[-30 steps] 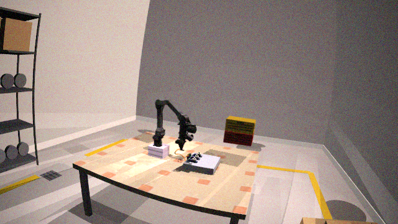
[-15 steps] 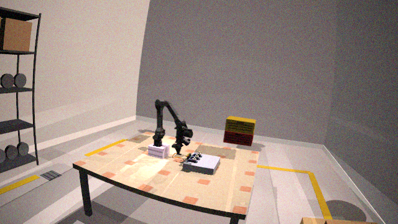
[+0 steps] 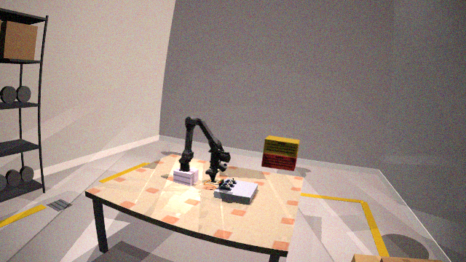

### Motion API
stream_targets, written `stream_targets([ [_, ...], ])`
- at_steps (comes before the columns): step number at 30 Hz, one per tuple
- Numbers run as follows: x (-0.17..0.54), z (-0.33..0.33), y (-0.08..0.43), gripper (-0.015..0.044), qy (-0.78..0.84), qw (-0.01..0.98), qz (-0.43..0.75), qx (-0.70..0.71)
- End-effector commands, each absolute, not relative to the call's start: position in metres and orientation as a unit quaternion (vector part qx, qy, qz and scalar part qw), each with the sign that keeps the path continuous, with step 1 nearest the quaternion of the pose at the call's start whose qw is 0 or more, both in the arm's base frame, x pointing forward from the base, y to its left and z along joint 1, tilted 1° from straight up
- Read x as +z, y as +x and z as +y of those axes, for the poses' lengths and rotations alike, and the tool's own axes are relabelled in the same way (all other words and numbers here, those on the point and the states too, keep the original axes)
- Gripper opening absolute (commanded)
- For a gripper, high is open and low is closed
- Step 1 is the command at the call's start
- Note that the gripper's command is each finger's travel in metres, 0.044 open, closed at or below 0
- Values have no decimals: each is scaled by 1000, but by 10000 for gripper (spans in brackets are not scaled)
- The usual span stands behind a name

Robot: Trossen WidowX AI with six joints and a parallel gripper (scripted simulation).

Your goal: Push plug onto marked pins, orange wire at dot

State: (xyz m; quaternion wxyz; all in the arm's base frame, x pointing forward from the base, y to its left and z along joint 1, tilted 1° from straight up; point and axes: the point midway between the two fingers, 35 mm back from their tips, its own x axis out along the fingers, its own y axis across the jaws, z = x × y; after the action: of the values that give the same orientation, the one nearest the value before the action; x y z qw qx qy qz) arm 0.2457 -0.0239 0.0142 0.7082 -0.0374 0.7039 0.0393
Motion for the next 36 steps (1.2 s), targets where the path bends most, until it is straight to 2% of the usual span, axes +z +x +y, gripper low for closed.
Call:
stream_targets([
  [1,14,-24,249,0,-36,706,706,37],
  [36,12,-22,272,0,-36,707,705,37],
])
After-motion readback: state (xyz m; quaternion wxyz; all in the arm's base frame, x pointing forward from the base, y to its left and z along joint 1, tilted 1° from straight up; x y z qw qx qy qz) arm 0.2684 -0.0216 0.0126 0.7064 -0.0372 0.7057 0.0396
